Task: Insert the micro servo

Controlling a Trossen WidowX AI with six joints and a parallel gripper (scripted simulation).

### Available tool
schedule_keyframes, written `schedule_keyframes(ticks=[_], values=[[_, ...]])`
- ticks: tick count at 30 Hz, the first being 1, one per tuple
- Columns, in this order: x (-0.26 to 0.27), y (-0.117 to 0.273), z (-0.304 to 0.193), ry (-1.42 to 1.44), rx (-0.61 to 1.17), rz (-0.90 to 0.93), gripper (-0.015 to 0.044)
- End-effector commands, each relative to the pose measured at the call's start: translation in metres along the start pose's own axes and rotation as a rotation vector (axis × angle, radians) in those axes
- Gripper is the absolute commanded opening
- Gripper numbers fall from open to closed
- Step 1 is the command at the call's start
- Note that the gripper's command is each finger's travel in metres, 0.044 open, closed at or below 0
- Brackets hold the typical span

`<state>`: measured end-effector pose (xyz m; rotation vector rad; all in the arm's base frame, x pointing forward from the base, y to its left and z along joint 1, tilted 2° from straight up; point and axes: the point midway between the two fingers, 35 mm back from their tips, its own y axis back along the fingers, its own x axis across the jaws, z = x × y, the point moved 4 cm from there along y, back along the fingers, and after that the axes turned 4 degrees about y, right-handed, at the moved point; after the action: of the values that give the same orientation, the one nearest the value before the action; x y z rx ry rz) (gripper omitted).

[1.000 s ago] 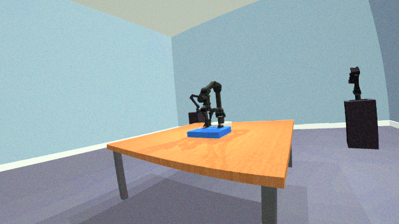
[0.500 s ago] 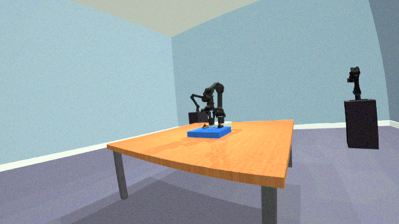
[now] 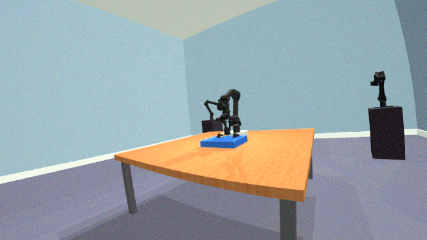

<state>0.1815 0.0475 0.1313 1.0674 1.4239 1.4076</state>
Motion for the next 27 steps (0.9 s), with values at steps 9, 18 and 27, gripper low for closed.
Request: schedule_keyframes(ticks=[9,18,27], values=[[0.000,-0.010,0.000,-0.006,0.001,-0.001,0.0000],[0.000,-0.013,0.000,-0.006,0.001,-0.001,0.0000],[0.000,-0.022,0.000,-0.006,0.001,-0.001,0.0000]])
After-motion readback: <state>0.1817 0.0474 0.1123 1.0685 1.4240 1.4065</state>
